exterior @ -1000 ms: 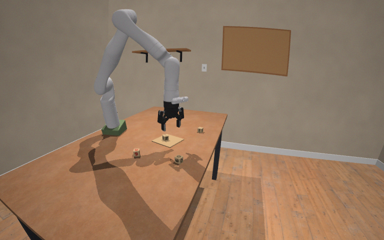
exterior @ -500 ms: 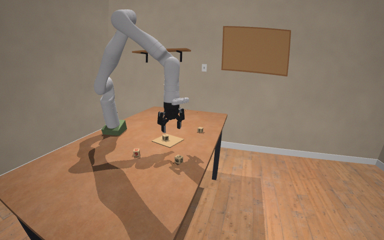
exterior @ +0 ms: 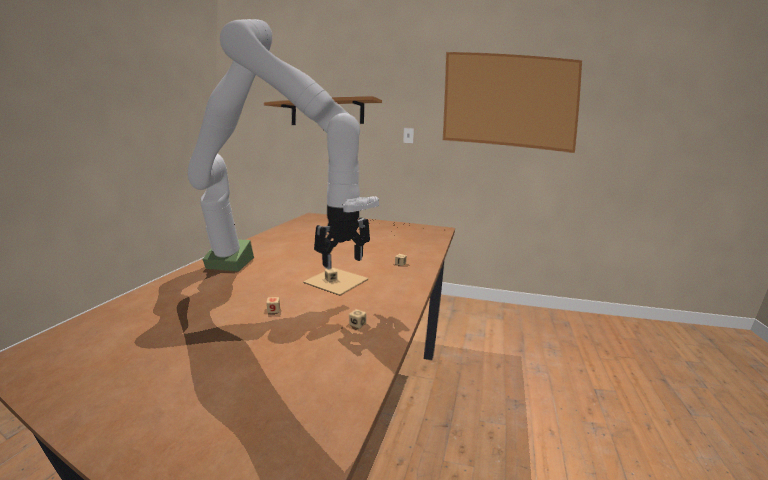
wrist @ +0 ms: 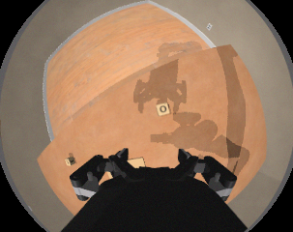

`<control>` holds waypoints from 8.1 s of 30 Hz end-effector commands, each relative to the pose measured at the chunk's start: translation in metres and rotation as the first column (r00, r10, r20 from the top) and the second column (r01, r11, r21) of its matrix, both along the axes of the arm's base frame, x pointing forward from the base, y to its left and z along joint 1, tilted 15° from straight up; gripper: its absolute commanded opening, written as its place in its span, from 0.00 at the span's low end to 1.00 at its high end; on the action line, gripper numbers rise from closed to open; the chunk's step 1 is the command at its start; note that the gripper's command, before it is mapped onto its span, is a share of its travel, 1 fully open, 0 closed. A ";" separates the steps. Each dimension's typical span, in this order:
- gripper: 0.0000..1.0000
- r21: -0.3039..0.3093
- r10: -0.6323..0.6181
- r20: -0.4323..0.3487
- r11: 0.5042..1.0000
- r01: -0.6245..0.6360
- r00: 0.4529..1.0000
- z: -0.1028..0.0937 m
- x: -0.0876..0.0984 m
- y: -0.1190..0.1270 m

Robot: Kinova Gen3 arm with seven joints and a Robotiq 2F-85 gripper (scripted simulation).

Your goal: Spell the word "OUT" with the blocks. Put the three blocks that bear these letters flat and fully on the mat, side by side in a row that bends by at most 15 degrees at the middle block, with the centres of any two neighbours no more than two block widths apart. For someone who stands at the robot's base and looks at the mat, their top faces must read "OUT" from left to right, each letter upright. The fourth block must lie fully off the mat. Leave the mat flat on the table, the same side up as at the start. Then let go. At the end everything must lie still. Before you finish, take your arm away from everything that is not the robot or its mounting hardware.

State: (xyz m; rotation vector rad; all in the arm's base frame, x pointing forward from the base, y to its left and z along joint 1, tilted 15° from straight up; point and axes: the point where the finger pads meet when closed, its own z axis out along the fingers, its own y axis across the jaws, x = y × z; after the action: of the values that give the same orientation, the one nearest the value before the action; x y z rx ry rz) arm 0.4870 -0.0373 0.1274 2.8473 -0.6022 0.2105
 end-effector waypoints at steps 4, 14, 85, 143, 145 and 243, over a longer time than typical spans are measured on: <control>1.00 0.000 -0.001 0.002 1.000 0.001 1.000 0.003 0.004 -0.008; 1.00 -0.001 -0.001 0.002 1.000 0.001 1.000 0.004 0.007 -0.014; 1.00 -0.002 -0.001 0.002 1.000 0.001 1.000 0.010 0.017 -0.035; 1.00 -0.007 0.004 0.006 1.000 -0.004 1.000 0.011 -0.019 -0.048; 1.00 -0.007 0.004 0.006 1.000 -0.004 1.000 0.011 -0.019 -0.048; 1.00 -0.006 0.003 0.004 1.000 -0.003 1.000 0.005 -0.161 -0.077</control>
State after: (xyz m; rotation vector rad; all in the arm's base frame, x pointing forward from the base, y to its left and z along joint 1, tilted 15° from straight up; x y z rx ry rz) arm 0.3321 -0.1131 0.1313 2.8440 -0.5940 0.2187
